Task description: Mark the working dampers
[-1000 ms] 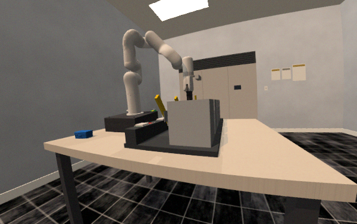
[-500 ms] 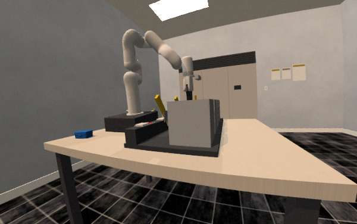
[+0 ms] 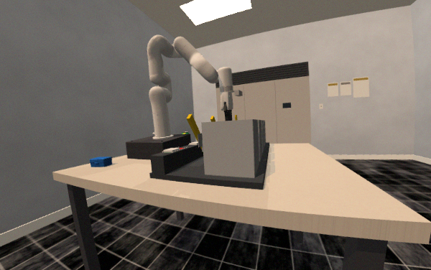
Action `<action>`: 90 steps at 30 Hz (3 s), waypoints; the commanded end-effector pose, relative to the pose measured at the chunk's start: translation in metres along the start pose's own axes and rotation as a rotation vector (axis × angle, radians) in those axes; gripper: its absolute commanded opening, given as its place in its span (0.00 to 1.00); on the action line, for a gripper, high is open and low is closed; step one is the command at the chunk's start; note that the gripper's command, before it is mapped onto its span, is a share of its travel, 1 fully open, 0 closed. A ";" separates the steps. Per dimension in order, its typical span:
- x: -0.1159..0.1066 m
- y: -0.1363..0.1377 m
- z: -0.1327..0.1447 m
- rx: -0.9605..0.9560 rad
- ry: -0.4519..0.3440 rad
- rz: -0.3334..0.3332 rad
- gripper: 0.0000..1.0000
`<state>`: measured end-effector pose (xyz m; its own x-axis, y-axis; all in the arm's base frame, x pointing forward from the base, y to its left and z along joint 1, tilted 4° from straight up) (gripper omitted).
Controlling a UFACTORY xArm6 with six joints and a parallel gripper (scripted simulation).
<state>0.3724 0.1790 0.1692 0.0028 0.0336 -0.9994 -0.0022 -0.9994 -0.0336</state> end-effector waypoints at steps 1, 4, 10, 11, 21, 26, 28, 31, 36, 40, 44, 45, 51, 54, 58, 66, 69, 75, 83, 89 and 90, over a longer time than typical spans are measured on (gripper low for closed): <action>-0.001 0.002 -0.002 -0.001 0.001 -0.016 0.19; -0.001 0.004 -0.002 -0.001 -0.002 -0.027 0.19; -0.001 0.010 -0.003 -0.001 -0.010 -0.064 0.19; -0.001 0.012 -0.004 -0.001 -0.011 -0.070 0.19; 0.000 0.021 -0.006 -0.001 -0.023 -0.125 0.19; 0.001 0.028 -0.007 -0.001 -0.030 -0.161 0.19; 0.001 0.031 -0.008 -0.001 -0.034 -0.176 0.19; 0.002 0.035 -0.009 -0.001 -0.038 -0.199 0.19; 0.003 0.039 -0.009 -0.001 -0.043 -0.223 0.19; 0.005 0.044 -0.011 -0.001 -0.050 -0.254 0.19; 0.006 0.050 -0.012 -0.001 -0.057 -0.285 0.19; 0.007 0.051 -0.012 -0.001 -0.058 -0.293 0.19; 0.009 0.059 -0.014 -0.001 -0.068 -0.340 0.19; 0.010 0.060 -0.014 -0.001 -0.070 -0.348 0.19; 0.012 0.065 -0.015 -0.001 -0.077 -0.378 0.19; 0.016 0.075 -0.017 -0.001 -0.089 -0.434 0.19; 0.017 0.077 -0.018 -0.001 -0.091 -0.447 0.19; 0.019 0.081 -0.019 -0.001 -0.097 -0.476 0.19; 0.023 0.087 -0.020 -0.001 -0.105 -0.512 0.19; 0.024 0.089 -0.020 -0.002 -0.108 -0.526 0.19; 0.024 0.090 -0.020 -0.002 -0.109 -0.528 0.19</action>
<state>0.3912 0.0910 0.1414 -0.1024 0.5259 -0.8444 -0.0284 -0.8500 -0.5260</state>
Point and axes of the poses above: the point where the finger pads meet when closed, its own x axis out along the fingers, its own y axis across the jaws, z = x × y, the point moved 8 cm from there along -x, back along the fingers, and after that the axes turned 12 degrees about x, right-handed, at the moved point
